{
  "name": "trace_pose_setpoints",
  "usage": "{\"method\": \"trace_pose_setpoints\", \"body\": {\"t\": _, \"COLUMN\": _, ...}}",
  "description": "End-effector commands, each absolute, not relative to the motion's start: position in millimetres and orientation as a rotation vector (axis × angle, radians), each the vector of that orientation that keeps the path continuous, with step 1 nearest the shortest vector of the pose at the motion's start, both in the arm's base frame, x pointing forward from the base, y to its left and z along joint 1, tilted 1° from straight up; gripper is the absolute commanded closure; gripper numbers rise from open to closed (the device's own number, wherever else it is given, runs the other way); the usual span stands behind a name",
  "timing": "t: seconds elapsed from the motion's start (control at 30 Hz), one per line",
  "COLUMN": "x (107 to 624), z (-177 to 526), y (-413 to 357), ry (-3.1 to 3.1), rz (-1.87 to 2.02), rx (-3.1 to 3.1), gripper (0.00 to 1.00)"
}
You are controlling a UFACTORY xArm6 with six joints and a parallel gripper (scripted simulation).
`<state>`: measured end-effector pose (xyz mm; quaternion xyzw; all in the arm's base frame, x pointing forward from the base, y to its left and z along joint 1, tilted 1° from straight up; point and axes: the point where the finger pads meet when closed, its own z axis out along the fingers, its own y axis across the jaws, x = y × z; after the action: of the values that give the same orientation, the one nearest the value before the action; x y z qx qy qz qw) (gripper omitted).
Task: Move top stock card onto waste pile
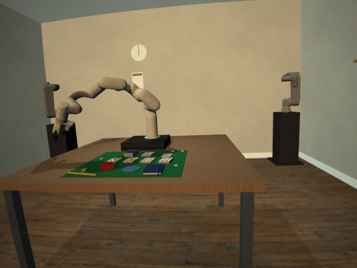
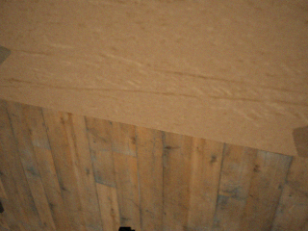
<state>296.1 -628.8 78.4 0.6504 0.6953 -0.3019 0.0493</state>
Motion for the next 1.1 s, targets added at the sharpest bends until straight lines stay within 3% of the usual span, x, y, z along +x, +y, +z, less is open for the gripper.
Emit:
{"method": "trace_pose_setpoints", "body": {"t": 0.0, "x": 341, "z": 80, "y": -571, "ry": 2.315, "rz": -0.801, "rx": 1.826, "gripper": 0.0}}
{"method": "trace_pose_setpoints", "body": {"t": 0.57, "x": 404, "z": 76, "y": -417, "ry": 2.7, "rz": -0.532, "rx": 1.408, "gripper": 0.0}}
{"method": "trace_pose_setpoints", "body": {"t": 1.07, "x": 412, "z": 70, "y": -270, "ry": 2.95, "rz": -0.293, "rx": 0.95, "gripper": 0.0}}
